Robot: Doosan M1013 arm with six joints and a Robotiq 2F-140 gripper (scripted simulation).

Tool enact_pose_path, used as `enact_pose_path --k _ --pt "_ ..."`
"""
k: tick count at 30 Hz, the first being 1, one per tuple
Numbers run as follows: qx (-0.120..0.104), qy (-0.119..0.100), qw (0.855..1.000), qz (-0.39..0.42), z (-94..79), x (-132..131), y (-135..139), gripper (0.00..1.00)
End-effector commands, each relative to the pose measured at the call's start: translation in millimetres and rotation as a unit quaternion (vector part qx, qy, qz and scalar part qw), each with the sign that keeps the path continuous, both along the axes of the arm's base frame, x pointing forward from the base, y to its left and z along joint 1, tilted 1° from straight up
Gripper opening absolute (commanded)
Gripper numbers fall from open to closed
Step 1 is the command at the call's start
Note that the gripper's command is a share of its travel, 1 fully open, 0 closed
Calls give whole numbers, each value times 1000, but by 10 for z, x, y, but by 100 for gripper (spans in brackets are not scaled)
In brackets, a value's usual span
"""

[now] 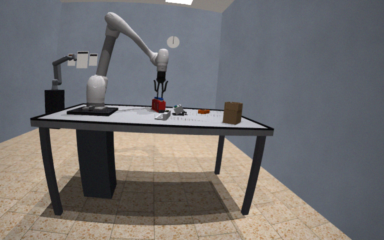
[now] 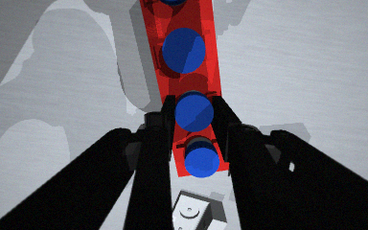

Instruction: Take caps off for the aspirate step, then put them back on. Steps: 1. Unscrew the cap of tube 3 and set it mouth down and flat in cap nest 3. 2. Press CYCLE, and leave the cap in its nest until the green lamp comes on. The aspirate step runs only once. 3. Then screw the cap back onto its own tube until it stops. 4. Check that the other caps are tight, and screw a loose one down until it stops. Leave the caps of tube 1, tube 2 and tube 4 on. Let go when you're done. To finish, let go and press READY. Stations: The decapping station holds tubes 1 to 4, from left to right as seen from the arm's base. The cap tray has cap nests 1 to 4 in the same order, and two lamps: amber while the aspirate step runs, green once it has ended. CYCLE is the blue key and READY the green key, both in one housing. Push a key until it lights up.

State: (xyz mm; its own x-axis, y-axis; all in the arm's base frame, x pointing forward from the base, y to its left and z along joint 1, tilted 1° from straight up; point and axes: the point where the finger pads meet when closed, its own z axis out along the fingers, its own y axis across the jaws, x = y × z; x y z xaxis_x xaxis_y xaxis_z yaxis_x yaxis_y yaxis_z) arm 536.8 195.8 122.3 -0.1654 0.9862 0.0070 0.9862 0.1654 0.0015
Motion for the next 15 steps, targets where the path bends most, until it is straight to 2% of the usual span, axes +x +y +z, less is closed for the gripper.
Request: enact_pose_path --k 1,7,9,13,15 --pt "5 0 994 106 13 -7 -6 30" --pt "5 -1 967 253 12 -7 -6 30" --pt "5 -1 967 253 12 -7 -6 30" --pt "5 -3 938 347 12 -7 -6 30" --pt "5 -3 938 347 12 -7 -6 30"
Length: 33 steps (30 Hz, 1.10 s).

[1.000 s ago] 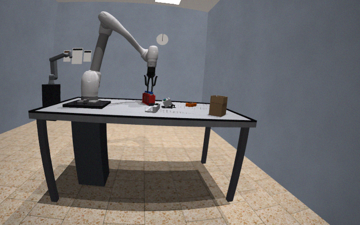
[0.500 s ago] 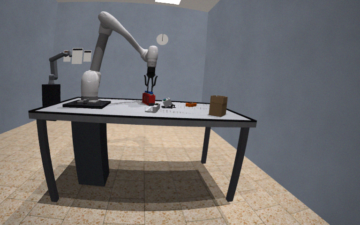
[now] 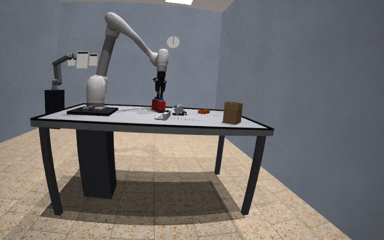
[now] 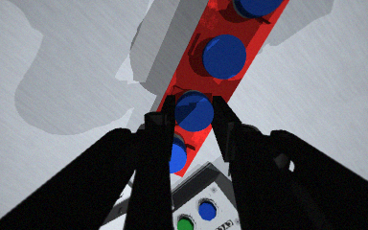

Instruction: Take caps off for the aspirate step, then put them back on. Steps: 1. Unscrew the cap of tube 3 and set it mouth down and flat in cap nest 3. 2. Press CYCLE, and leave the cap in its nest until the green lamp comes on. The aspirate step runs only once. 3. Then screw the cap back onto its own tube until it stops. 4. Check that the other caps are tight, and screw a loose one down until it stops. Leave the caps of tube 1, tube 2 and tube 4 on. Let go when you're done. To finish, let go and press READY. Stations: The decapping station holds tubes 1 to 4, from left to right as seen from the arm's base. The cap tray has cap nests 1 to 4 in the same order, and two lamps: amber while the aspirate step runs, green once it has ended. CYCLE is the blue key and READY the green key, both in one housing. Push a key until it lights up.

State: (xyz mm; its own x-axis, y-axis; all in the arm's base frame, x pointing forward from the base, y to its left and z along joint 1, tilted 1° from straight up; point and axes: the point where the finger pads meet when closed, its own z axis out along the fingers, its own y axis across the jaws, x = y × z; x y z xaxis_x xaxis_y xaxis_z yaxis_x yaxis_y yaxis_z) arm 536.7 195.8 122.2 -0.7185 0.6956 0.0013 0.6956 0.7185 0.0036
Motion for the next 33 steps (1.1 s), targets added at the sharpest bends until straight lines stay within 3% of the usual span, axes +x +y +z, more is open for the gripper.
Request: enact_pose_path --k 1,3,4,16,19,23,26,28,32,33 --pt "5 1 999 38 10 0 -1 30" --pt "5 1 999 38 10 0 -1 30" --pt "7 2 999 37 31 -8 -7 41" --pt "5 1 999 38 19 0 -1 41" --pt "5 3 996 -91 26 -9 -5 41" --pt "3 3 974 -225 24 -12 -1 41" --pt "3 4 950 -313 21 -12 -1 41" --pt "3 4 950 -313 21 -12 -1 41" --pt "3 5 890 -456 21 -10 -1 41" --pt "2 5 884 -467 22 -10 -1 41"
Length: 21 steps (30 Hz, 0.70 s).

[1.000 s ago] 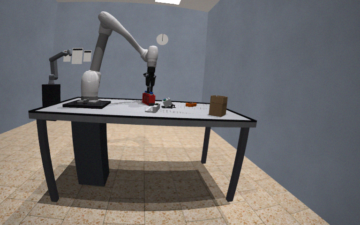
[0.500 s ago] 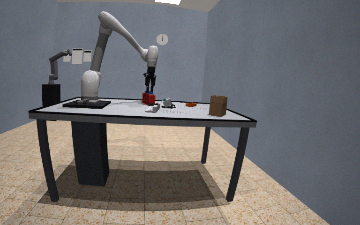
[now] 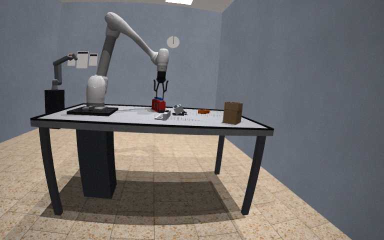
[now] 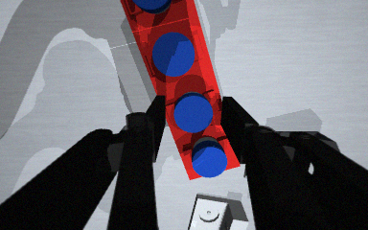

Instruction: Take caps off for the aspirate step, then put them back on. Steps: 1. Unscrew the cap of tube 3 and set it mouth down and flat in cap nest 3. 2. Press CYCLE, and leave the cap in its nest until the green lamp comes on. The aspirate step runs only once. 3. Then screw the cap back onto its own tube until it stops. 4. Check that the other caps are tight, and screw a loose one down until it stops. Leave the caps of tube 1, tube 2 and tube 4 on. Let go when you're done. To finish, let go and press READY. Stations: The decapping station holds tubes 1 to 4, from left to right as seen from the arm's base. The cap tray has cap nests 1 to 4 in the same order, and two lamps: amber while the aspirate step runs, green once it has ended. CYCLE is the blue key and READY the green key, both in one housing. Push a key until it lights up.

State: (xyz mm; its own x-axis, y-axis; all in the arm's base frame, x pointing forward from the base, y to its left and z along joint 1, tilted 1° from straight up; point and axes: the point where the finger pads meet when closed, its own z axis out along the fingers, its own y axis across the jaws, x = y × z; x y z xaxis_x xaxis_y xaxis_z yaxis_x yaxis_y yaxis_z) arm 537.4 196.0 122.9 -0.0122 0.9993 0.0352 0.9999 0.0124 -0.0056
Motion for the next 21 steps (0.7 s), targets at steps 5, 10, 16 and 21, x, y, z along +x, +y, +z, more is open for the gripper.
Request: enact_pose_path --k 5,10,16,21 --pt "-11 0 996 -91 11 -9 -4 41" --pt "-11 0 996 -91 11 -9 -5 30" --pt "-11 0 996 -91 11 -9 -4 30" --pt "-11 0 996 -91 11 -9 -4 30"
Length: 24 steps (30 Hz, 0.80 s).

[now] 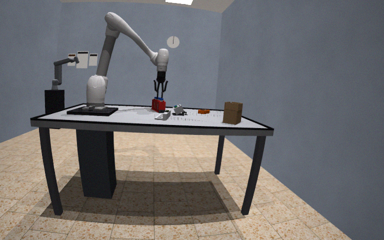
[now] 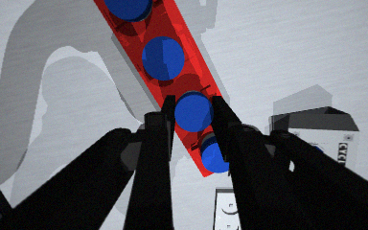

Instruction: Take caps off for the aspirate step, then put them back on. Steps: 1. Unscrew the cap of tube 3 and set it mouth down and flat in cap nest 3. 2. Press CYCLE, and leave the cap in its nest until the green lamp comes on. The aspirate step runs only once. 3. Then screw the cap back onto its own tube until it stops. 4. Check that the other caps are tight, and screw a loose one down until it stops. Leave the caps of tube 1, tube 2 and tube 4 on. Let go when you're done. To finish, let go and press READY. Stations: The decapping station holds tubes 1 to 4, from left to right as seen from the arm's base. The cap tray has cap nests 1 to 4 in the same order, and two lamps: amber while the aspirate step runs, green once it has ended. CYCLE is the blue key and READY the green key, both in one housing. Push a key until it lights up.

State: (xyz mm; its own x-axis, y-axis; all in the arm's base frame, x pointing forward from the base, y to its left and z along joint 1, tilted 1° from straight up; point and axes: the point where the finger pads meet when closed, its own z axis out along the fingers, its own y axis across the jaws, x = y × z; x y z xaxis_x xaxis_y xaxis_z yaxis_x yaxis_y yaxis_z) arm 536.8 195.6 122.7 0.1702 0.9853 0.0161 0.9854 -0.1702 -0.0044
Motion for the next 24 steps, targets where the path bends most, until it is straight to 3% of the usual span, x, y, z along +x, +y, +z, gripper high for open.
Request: enact_pose_path --k 1,6,8,11,17,23,24 --pt "-4 0 1000 30 14 -15 -4 30" --pt "0 -1 989 150 14 -15 1 30" --pt "0 -1 989 150 14 -15 1 30" --pt "0 -2 975 223 14 -13 -6 30" --pt "1 -5 931 366 14 -13 -6 30" --pt "1 -7 866 500 14 -13 -6 30" --pt "1 -7 866 500 14 -13 -6 30"
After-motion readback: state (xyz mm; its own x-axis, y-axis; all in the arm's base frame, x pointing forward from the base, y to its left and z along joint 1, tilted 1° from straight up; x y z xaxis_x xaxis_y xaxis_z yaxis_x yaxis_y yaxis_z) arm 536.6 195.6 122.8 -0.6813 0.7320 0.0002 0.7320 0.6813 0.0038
